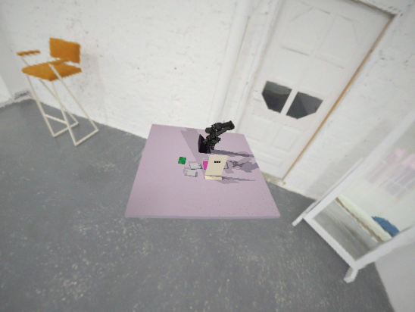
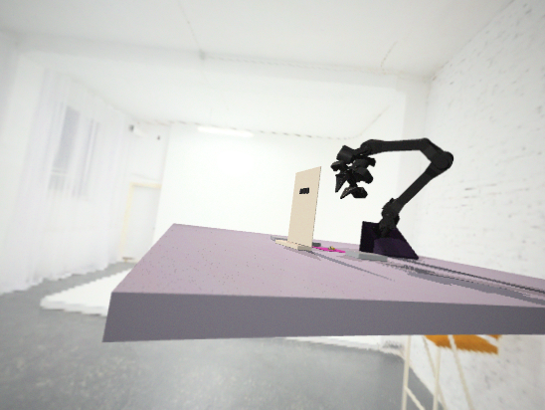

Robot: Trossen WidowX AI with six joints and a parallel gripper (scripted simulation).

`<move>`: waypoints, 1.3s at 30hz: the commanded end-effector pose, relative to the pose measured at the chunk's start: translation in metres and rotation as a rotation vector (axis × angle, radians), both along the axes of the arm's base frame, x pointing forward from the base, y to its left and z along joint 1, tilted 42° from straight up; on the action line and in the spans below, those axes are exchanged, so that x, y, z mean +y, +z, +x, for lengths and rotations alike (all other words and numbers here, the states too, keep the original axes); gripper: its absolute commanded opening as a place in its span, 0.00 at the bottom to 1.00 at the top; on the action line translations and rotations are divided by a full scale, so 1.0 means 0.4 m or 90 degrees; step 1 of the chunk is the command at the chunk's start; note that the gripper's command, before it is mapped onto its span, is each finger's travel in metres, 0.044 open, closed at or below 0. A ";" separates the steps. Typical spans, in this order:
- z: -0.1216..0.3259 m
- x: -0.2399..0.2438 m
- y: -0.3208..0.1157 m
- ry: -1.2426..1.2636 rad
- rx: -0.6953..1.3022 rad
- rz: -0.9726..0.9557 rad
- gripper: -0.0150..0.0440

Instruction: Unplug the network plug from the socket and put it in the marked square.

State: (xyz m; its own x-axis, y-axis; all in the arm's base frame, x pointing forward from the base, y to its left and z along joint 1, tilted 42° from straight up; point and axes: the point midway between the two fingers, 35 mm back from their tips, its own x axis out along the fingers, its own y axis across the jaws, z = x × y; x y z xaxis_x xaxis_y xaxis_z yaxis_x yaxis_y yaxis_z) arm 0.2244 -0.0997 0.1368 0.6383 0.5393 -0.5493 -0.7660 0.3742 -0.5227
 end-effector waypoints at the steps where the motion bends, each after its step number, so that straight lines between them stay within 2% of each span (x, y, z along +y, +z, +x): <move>1: -0.005 -0.015 0.023 0.002 -0.006 0.003 0.52; 5: -0.009 -0.024 0.037 0.003 -0.008 0.004 0.52; 16: -0.009 -0.024 0.037 0.003 -0.008 0.004 1.00; 39: -0.009 -0.024 0.037 0.003 -0.008 0.004 1.00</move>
